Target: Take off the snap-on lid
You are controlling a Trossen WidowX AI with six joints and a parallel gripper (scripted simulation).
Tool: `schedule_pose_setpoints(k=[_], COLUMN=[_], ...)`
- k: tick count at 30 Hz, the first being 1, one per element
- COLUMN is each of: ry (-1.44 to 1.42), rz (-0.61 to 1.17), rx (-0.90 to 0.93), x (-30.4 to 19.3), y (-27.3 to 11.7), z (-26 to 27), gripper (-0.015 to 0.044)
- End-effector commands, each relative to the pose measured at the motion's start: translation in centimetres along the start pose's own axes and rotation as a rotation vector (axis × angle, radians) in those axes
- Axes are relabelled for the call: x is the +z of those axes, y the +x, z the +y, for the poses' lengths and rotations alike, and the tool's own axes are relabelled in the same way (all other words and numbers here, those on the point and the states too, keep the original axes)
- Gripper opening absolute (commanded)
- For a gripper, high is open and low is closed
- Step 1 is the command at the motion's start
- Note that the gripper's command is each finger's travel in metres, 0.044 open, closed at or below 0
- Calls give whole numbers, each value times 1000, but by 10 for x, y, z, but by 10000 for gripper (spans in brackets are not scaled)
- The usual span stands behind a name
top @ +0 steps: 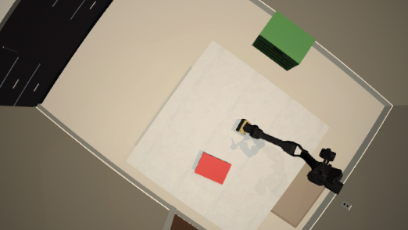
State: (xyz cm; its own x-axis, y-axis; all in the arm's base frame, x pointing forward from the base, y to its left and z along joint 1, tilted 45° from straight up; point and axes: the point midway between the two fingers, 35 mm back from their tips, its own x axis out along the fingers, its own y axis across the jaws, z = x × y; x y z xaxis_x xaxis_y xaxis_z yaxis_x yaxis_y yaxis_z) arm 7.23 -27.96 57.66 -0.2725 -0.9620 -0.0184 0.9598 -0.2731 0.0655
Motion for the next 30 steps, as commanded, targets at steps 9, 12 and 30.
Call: schedule_pose_setpoints(k=[9,12,30], ry=[-45,-51,-34], rz=[172,218,928], rx=[276,331,812], x=[-77,-96,-335], y=[24,26,-25], z=[90,107,222], gripper=[235,235,235])
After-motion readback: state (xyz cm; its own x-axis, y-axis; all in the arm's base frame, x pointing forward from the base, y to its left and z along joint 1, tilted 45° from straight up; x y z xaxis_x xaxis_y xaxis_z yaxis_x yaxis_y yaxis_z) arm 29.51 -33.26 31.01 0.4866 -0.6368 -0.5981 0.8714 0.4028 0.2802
